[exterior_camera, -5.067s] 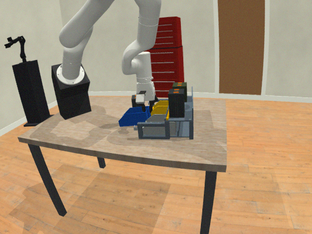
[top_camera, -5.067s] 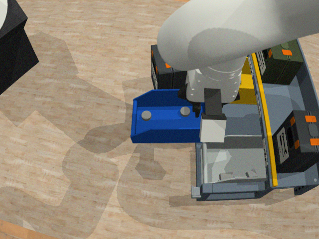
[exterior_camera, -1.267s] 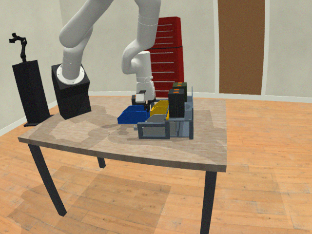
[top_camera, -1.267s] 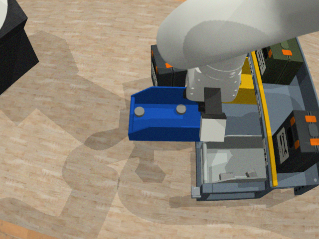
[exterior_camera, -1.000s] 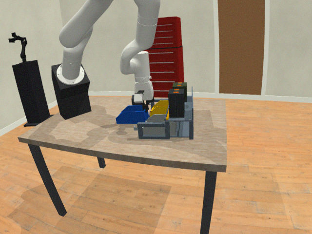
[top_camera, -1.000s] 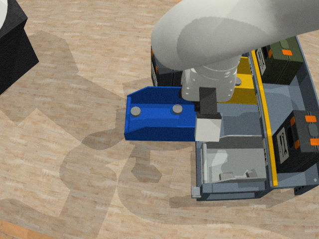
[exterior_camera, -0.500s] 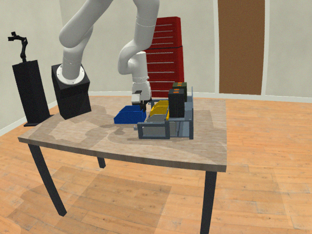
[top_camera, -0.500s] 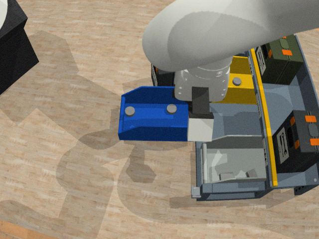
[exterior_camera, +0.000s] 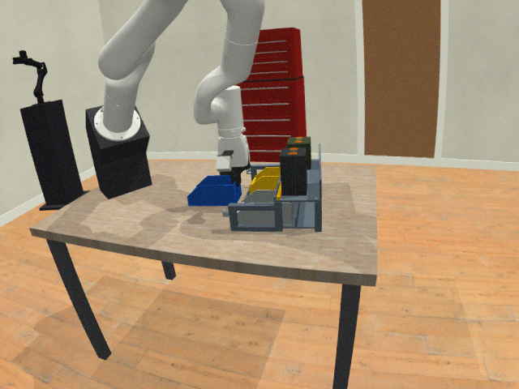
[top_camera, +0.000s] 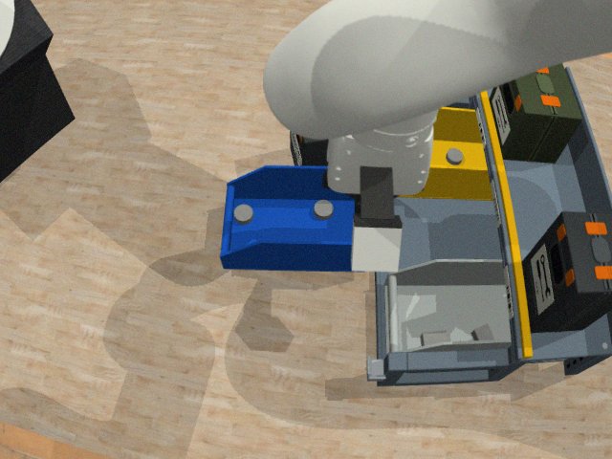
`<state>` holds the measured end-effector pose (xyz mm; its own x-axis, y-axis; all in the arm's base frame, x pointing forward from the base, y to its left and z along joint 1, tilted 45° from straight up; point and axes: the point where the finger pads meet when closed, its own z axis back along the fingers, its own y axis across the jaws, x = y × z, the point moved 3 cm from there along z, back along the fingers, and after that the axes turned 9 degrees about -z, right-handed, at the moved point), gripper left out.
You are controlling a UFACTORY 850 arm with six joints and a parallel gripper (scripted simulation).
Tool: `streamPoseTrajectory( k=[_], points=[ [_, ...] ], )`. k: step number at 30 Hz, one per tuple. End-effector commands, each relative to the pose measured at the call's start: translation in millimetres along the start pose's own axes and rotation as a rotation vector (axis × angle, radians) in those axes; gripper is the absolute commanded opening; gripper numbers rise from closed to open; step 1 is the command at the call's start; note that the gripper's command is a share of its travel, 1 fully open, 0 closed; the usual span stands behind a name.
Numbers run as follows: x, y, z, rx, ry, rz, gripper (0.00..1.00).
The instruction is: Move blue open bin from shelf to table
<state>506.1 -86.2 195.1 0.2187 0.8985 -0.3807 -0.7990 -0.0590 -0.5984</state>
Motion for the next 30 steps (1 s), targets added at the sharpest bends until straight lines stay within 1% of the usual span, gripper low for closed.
streamPoseTrajectory(
  k=[1,10,15,27,30],
  points=[
    [-0.4,2.4,0.2,-0.001,0.000,0.000,0.00],
    [-0.4,2.4,0.2,-0.001,0.000,0.000,0.00],
    [-0.4,2.3,-7.8,-0.001,0.000,0.000,0.00],
    [-0.4,2.3,-7.8,-0.001,0.000,0.000,0.00],
    [-0.4,2.3,-12.5,-0.001,0.000,0.000,0.00]
  ],
)
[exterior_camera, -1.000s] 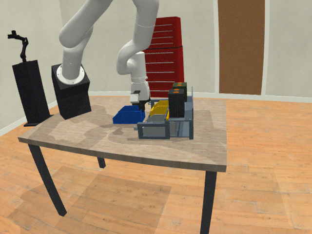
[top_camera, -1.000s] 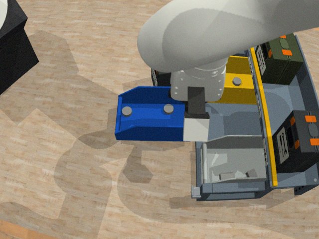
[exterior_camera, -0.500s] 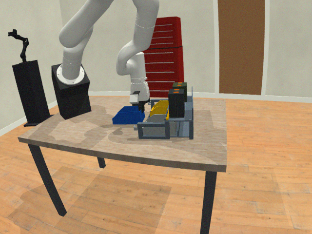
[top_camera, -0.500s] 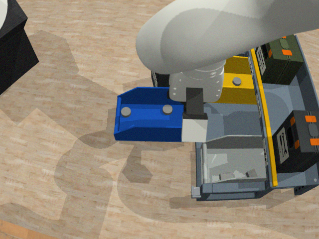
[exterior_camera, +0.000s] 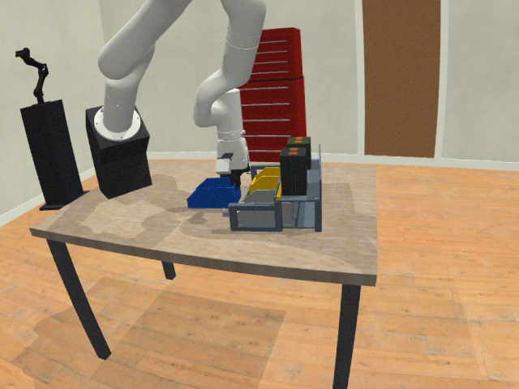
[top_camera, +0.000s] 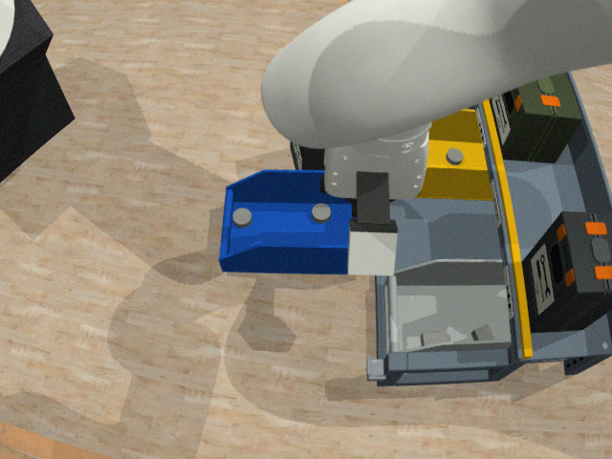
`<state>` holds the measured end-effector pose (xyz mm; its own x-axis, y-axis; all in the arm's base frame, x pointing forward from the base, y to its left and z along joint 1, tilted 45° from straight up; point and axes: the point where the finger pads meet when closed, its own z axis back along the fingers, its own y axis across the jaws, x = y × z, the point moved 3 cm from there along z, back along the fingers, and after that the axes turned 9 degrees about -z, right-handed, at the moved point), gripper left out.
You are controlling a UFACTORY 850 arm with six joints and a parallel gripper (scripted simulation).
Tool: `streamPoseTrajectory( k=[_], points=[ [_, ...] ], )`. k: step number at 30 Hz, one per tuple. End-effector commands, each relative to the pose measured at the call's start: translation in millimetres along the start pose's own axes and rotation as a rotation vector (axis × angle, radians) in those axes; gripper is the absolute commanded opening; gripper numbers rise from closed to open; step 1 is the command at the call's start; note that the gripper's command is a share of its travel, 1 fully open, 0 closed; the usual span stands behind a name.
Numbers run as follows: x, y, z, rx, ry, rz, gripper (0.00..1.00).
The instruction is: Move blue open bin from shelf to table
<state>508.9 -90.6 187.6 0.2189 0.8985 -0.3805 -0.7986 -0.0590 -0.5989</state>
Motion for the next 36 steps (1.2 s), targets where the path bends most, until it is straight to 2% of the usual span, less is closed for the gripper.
streamPoseTrajectory(
  k=[1,31,32,36],
  points=[
    [0.1,-0.2,-5.4,0.000,0.000,0.000,0.00],
    [0.1,-0.2,-8.5,0.000,0.000,0.000,0.00],
    [0.5,-0.2,-8.3,0.000,0.002,0.000,0.33],
    [0.5,-0.2,-8.3,0.000,0.002,0.000,0.33]
  ],
)
